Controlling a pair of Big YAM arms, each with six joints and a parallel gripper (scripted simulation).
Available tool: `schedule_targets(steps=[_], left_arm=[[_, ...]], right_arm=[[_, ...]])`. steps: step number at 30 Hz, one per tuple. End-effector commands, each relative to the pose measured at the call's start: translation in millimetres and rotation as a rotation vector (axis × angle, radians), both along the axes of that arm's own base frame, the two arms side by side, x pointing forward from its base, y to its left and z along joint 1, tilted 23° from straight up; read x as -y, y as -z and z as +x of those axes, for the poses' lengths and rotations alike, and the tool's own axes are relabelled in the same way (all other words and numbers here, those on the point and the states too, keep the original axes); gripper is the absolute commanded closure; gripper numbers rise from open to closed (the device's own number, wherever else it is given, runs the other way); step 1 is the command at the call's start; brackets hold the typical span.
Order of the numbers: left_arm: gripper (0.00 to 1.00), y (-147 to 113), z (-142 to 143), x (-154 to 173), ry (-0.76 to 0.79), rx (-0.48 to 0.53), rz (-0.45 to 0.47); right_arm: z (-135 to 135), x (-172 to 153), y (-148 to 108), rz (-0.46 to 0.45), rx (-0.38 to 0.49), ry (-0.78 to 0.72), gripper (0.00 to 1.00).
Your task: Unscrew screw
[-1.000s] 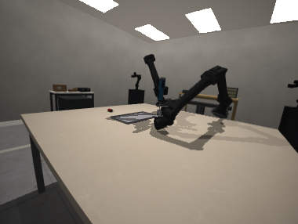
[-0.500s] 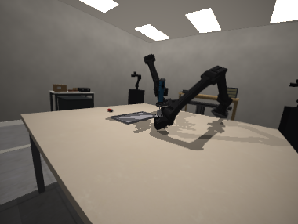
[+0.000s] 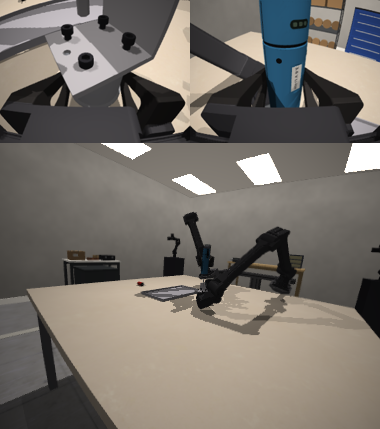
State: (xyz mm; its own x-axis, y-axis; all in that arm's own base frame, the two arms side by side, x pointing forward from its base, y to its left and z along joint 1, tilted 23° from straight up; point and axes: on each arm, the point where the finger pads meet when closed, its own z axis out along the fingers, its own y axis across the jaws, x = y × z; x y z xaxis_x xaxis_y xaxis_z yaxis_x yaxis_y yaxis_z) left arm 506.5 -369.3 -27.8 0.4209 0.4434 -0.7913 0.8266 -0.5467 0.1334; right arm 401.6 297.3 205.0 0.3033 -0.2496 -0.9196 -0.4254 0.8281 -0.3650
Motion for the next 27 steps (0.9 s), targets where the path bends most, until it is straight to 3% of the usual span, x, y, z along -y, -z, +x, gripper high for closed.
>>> schedule_targets(steps=[1,27], left_arm=[[0.41,-9,7,6,0.003,0.026,-0.014],[0.41,-9,7,6,0.003,0.026,-0.014]], right_arm=[[2,-2,-16,0.049,0.039,-0.010,0.58],[-1,2,-23,0.058,0.051,-0.008,0.58]])
